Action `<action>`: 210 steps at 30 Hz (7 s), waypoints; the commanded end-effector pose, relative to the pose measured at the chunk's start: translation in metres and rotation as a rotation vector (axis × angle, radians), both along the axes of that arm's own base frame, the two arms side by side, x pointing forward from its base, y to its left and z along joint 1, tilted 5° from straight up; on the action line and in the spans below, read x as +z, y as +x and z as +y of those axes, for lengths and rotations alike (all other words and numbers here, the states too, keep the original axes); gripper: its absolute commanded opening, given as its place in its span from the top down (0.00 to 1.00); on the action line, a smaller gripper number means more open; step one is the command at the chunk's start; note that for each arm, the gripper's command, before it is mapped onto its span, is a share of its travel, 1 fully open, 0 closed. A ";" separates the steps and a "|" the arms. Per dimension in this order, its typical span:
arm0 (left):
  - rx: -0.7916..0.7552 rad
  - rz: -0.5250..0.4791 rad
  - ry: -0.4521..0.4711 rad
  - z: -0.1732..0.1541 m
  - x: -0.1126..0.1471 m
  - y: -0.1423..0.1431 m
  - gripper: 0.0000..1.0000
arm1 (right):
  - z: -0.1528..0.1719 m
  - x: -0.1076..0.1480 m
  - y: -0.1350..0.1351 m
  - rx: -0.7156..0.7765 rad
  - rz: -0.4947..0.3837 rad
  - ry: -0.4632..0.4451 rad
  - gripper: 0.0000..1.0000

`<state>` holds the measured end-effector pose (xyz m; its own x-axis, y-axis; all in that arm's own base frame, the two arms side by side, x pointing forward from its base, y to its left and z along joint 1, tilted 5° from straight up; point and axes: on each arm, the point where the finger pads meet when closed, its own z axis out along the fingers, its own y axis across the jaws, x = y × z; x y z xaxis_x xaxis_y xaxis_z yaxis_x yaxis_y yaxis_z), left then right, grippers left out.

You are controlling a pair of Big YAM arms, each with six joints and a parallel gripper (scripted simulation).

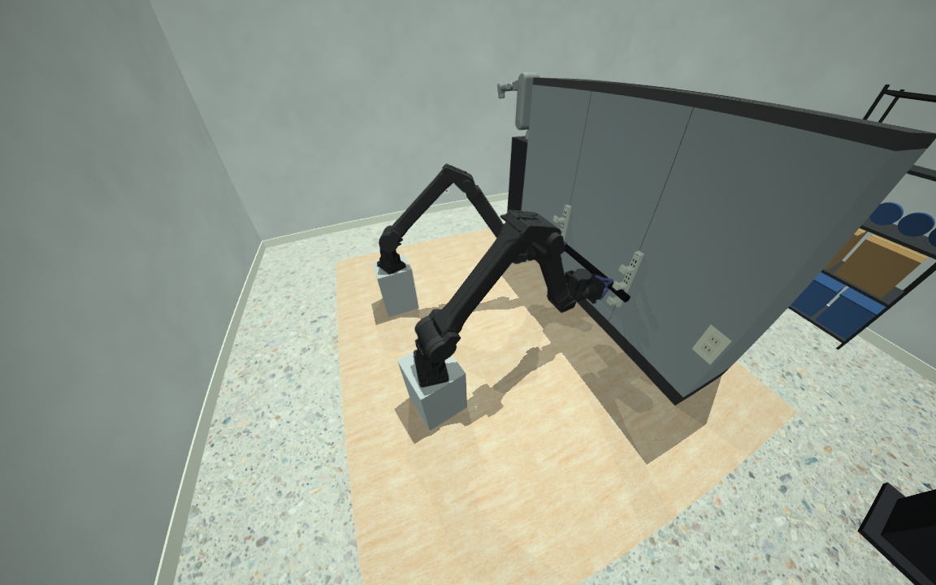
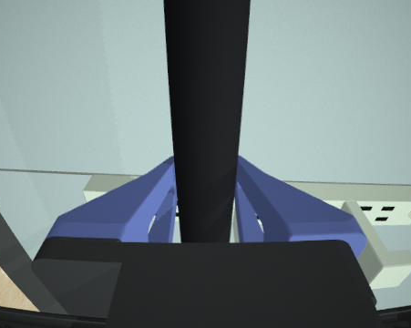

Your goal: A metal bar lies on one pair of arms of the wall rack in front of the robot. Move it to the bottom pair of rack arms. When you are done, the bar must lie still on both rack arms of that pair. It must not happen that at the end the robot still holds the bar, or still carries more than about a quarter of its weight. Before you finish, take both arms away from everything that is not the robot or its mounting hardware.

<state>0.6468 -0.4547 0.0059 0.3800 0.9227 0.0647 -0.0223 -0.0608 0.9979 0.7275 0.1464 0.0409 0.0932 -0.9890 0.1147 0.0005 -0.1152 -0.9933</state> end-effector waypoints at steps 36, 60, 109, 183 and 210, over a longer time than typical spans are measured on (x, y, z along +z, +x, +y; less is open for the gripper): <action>0.028 -0.055 -0.020 -0.003 0.031 0.018 1.00 | -0.010 0.031 0.024 -0.010 -0.073 0.040 1.00; 0.028 -0.055 -0.020 -0.007 0.039 0.010 1.00 | -0.014 0.030 0.024 -0.010 -0.073 0.040 1.00; 0.028 -0.055 -0.020 -0.004 0.058 0.005 1.00 | -0.012 0.031 0.024 -0.010 -0.073 0.040 1.00; 0.028 -0.055 -0.020 0.000 0.019 0.007 1.00 | -0.014 -0.003 0.021 -0.010 -0.073 0.040 1.00; 0.028 -0.055 -0.020 0.000 0.012 0.007 1.00 | -0.015 -0.004 0.021 -0.010 -0.073 0.040 1.00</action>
